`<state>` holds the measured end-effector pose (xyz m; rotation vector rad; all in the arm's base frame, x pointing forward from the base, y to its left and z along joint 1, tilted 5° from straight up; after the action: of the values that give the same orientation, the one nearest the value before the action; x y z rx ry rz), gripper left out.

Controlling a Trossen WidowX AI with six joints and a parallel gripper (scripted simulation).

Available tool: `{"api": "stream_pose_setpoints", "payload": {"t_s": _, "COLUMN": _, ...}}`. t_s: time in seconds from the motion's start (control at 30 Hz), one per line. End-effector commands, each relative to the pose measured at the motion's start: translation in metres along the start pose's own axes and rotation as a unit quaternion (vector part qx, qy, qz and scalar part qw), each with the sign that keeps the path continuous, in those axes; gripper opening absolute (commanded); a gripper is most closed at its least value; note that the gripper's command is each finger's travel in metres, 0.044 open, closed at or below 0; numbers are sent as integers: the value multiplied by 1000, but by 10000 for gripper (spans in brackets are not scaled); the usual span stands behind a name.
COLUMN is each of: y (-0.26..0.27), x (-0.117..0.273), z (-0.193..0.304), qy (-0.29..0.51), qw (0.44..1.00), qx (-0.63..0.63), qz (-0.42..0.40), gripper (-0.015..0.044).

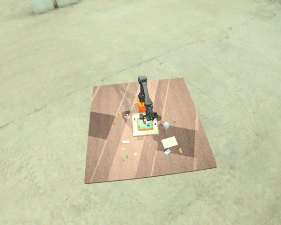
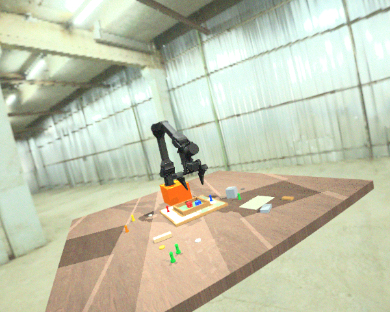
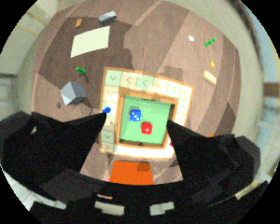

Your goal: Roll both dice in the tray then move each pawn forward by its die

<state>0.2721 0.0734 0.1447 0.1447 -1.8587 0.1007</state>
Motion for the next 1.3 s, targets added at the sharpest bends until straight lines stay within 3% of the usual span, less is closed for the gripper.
{"api": "stream_pose_setpoints", "payload": {"t_s": 0.0, "y": -2, "x": -12, "z": -13, "qy": 89, "qw": 996, "qx": -3, "qz": -5, "gripper": 440}}
{"api": "stream_pose_setpoints", "payload": {"t_s": 0.1, "y": -1, "x": -6, "z": -8, "qy": 44, "qw": 999, "qx": -3, "qz": -2, "gripper": 440}}
{"api": "stream_pose_setpoints", "payload": {"t_s": 0.4, "y": -87, "x": -18, "z": 32, "qy": 75, "qw": 978, "qx": 193, "qz": -6, "gripper": 204}}
{"api": "stream_pose_setpoints", "payload": {"t_s": 0.67, "y": -146, "x": -23, "z": 92, "qy": 91, "qw": 923, "qx": 373, "qz": -36, "gripper": 200}}
{"api": "stream_pose_setpoints", "payload": {"t_s": 1.27, "y": -143, "x": -37, "z": 100, "qy": 91, "qw": 921, "qx": 376, "qz": -37, "gripper": 200}}
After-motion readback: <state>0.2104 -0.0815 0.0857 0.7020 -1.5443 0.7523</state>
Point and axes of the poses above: the point midway between the two fingers, 35 mm back from their tips, its own x axis back along the fingers, its own y axis across the jaws, z = x × y, the point moved 8 cm from there along x, back along the fingers
